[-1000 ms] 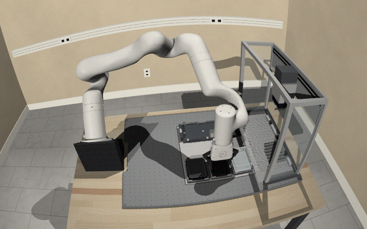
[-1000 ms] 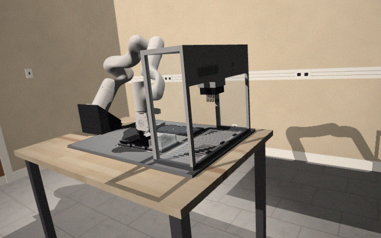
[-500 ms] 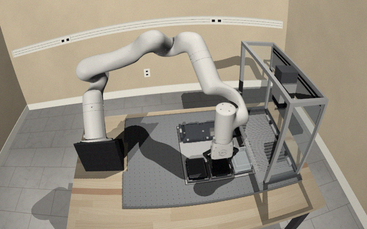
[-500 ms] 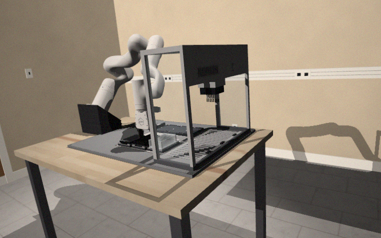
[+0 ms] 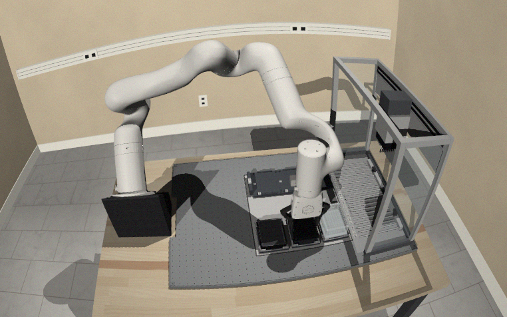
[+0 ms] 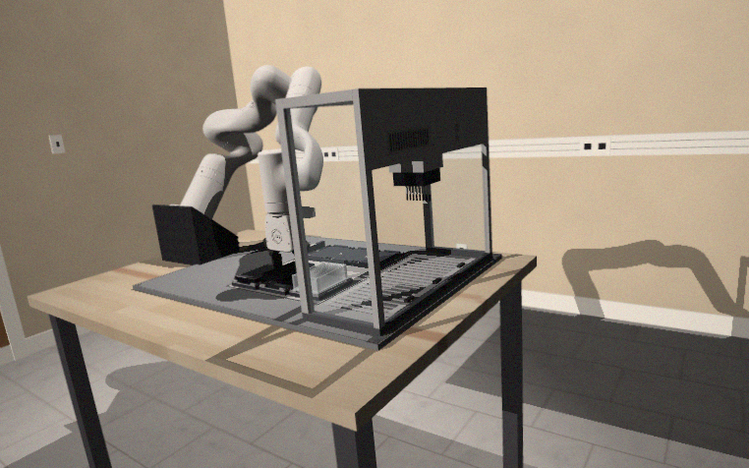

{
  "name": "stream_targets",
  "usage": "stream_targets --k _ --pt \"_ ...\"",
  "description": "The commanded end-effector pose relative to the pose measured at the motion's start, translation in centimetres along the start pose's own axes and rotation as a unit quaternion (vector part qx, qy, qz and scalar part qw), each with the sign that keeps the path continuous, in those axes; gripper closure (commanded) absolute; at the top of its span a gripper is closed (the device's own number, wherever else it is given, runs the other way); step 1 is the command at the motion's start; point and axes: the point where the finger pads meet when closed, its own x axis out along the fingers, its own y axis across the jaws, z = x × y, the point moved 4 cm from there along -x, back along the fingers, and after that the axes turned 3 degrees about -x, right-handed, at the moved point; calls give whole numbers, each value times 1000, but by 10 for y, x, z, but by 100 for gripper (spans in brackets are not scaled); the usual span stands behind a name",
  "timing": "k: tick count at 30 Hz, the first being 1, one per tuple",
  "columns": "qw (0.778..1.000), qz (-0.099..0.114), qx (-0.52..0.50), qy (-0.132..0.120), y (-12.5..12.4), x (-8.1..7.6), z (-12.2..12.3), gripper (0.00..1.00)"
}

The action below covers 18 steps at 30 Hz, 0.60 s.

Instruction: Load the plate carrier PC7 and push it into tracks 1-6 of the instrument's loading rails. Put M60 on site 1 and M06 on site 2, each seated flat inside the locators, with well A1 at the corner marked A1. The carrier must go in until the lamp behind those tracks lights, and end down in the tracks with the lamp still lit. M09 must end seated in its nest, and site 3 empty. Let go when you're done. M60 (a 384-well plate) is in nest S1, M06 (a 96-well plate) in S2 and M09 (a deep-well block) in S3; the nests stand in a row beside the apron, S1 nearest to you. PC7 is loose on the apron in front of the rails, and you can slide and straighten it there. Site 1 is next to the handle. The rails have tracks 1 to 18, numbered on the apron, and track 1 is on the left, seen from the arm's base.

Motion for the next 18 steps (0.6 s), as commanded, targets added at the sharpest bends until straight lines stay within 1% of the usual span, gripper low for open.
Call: stream_targets --k 1,5,18 --pt "1000 1 0 0 1 -2 0 100" --pt "1000 1 0 0 1 -2 0 100" --pt "1000 1 0 0 1 -22 0 100"
